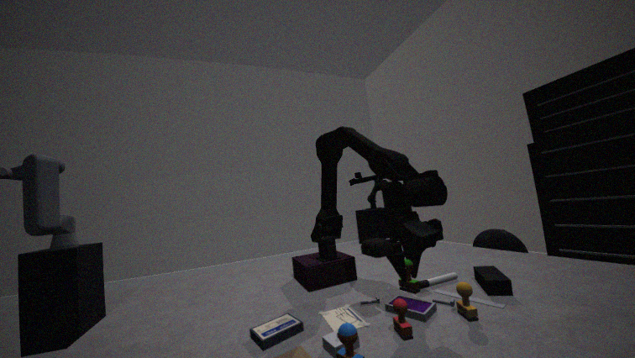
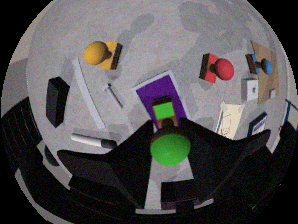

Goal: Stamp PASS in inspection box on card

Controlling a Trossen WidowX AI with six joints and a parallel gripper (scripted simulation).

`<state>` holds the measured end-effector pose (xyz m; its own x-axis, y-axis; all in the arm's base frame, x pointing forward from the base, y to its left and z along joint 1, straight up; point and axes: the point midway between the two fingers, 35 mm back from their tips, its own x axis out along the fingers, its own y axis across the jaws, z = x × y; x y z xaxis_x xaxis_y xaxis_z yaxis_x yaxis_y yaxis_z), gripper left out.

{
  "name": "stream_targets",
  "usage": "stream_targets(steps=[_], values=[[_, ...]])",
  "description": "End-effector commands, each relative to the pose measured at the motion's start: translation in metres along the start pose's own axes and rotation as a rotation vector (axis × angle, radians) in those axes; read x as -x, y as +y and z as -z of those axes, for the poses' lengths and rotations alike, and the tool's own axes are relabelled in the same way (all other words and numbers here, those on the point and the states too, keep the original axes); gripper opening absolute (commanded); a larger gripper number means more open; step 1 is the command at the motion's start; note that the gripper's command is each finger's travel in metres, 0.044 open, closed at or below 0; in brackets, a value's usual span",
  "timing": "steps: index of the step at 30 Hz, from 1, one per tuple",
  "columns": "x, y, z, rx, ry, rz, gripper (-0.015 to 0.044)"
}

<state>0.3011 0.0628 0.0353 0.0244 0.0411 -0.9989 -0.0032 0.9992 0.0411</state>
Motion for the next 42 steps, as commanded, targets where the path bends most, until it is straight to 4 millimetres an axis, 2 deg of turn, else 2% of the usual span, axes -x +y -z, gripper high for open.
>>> stream_targets(steps=[1,42], values=[[-0.005,0.000,0.003,0.002,0.010,-0.004,0.0000],[-0.029,-0.001,0.004,0.000,0.010,-0.004,0.0000]])
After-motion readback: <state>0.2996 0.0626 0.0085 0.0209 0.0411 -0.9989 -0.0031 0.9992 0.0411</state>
